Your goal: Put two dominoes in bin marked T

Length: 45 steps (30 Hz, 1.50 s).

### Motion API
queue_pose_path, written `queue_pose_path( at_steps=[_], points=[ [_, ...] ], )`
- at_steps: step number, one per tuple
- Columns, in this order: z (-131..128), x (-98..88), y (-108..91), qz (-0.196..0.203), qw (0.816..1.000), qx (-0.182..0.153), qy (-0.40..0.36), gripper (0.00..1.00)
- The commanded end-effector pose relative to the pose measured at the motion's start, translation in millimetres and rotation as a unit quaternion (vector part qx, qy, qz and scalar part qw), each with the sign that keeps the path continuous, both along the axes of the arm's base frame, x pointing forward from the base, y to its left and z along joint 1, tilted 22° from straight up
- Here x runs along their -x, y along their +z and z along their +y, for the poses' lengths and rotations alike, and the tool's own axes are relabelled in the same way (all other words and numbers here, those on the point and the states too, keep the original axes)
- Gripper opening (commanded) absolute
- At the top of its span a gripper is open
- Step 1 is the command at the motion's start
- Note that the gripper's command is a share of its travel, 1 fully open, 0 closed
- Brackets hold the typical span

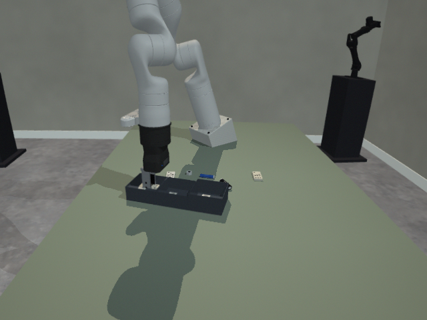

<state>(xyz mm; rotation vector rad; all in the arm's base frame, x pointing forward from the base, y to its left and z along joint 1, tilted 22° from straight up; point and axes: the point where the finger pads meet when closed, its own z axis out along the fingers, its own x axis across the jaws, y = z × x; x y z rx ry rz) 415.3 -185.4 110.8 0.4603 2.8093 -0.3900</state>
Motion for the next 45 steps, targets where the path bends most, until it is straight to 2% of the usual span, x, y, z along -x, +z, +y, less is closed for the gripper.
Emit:
queue_pose_path(
  at_steps=[1,7,8,25,45],
  points=[
    [0,-0.3,0.1,0.0,1.0,0.0,0.0,0.49],
    [0,-0.7,0.3,0.0,1.0,0.0,0.0,0.49],
    [0,-0.7,0.4,0.0,1.0,0.0,0.0,0.65],
    [0,-0.8,0.4,0.0,1.0,0.0,0.0,0.65],
    [7,4.4,22.6,0.0,1.0,0.0,0.0,0.65]
  ],
)
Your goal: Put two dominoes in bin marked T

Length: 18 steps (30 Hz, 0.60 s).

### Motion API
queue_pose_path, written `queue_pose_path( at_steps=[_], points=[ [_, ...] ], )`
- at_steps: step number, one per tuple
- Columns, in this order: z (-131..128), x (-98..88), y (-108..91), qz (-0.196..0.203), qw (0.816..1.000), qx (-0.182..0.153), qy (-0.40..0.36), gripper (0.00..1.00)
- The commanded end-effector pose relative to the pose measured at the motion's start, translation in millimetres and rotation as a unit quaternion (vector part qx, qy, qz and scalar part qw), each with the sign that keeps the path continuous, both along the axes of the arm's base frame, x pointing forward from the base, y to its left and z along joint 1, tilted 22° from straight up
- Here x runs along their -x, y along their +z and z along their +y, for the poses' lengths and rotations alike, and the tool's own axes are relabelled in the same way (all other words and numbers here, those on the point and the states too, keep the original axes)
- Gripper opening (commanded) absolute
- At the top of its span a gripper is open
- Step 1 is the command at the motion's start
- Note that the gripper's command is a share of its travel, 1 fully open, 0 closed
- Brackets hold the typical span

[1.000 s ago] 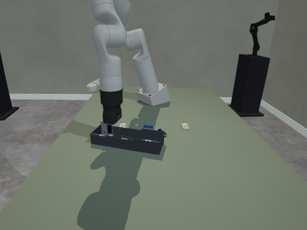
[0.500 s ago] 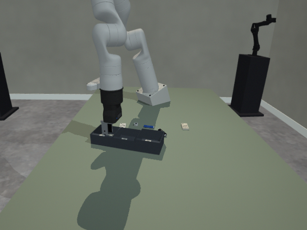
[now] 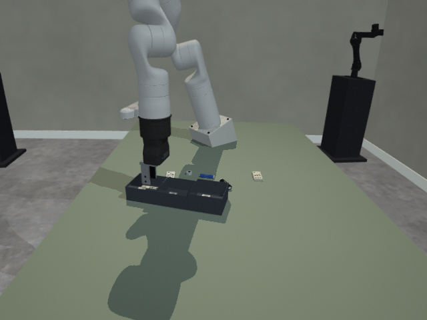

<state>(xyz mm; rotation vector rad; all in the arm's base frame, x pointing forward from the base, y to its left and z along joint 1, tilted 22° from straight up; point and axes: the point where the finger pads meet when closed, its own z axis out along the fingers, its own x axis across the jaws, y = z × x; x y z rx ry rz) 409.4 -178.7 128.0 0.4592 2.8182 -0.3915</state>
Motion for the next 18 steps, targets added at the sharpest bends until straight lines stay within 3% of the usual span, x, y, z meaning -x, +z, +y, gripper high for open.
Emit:
queue_pose_path(
  at_steps=[1,7,11,18],
  points=[
    [1,-1.2,6.6,-0.005,1.0,0.001,0.0,0.65],
    [4,0.8,15.0,-0.005,1.0,0.001,0.0,0.65],
    [9,4.5,30.8,-0.005,1.0,0.001,0.0,0.65],
    [9,4.4,30.8,-0.005,1.0,0.001,0.0,0.65]
  ],
)
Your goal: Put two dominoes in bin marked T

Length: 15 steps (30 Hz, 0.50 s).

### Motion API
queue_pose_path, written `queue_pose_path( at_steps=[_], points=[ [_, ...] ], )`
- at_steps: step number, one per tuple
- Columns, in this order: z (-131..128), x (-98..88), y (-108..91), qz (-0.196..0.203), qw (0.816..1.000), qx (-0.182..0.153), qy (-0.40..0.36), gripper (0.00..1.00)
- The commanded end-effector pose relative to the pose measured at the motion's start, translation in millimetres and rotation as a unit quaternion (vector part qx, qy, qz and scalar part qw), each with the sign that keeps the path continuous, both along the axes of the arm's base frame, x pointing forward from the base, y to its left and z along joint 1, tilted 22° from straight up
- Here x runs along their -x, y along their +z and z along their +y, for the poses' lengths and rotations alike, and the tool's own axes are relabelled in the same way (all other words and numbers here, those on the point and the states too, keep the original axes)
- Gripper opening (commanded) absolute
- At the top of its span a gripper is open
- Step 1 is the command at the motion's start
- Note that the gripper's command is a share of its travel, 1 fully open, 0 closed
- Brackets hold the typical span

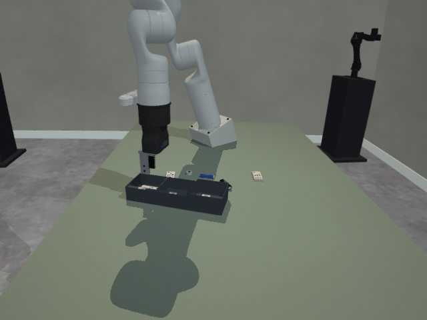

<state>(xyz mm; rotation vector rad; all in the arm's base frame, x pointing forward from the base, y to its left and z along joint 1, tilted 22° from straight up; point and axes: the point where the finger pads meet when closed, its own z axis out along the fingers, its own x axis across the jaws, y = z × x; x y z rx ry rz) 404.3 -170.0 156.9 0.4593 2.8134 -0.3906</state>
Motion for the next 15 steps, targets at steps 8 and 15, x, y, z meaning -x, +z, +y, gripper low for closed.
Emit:
queue_pose_path(
  at_steps=[8,15],
  points=[
    [22,4.5,-6.5,0.02,0.997,0.016,0.07,0.79],
    [75,17.9,-26.8,0.073,0.969,0.053,0.23,0.79]
  ],
)
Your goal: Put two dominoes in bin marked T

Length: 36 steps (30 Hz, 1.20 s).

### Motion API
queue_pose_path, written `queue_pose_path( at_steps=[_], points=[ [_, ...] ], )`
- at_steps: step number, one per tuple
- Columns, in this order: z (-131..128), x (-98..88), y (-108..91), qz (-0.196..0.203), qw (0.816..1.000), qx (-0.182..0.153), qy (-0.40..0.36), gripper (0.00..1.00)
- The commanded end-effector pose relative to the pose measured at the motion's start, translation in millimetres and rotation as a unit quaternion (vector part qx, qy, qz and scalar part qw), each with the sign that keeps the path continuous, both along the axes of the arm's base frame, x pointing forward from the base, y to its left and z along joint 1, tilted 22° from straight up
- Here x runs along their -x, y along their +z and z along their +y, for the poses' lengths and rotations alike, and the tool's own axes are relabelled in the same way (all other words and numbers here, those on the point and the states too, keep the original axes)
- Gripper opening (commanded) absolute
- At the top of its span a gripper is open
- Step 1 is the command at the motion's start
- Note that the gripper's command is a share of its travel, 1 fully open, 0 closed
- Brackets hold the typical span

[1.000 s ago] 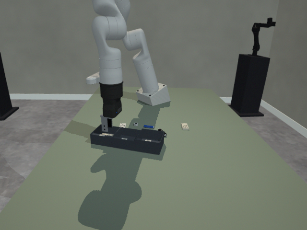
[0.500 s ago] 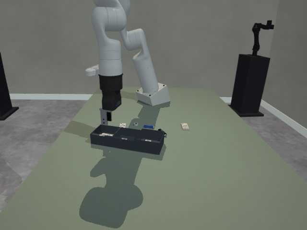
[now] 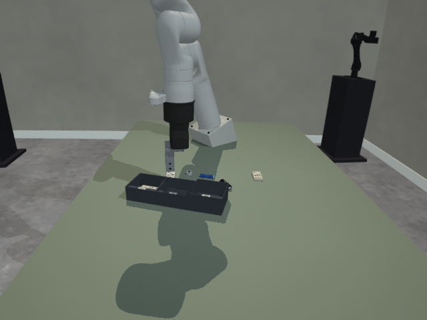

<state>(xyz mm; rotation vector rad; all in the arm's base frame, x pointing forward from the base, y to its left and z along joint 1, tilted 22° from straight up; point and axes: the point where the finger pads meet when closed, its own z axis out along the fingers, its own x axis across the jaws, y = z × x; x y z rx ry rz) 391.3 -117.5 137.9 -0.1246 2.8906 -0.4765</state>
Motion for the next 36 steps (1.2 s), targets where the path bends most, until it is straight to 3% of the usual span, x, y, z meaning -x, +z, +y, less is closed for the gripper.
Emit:
queue_pose_path(
  at_steps=[1,6,8,13,18,23,25,30,36],
  points=[
    [30,6.9,-10.7,0.022,0.998,0.012,0.065,0.79],
    [68,16.5,-25.3,0.06,0.981,0.039,0.18,0.79],
    [68,16.5,-25.3,0.06,0.981,0.039,0.18,0.79],
    [106,26.0,-39.8,0.097,0.949,0.066,0.292,0.79],
    [144,35.6,-54.4,0.132,0.903,0.091,0.399,0.79],
    [182,45.1,-68.9,0.166,0.842,0.115,0.5,0.79],
    [182,45.1,-68.9,0.166,0.842,0.115,0.5,0.79],
    [220,54.7,-83.4,0.196,0.768,0.137,0.594,0.79],
    [254,64.1,-96.4,0.196,0.768,0.137,0.594,0.79]
  ],
)
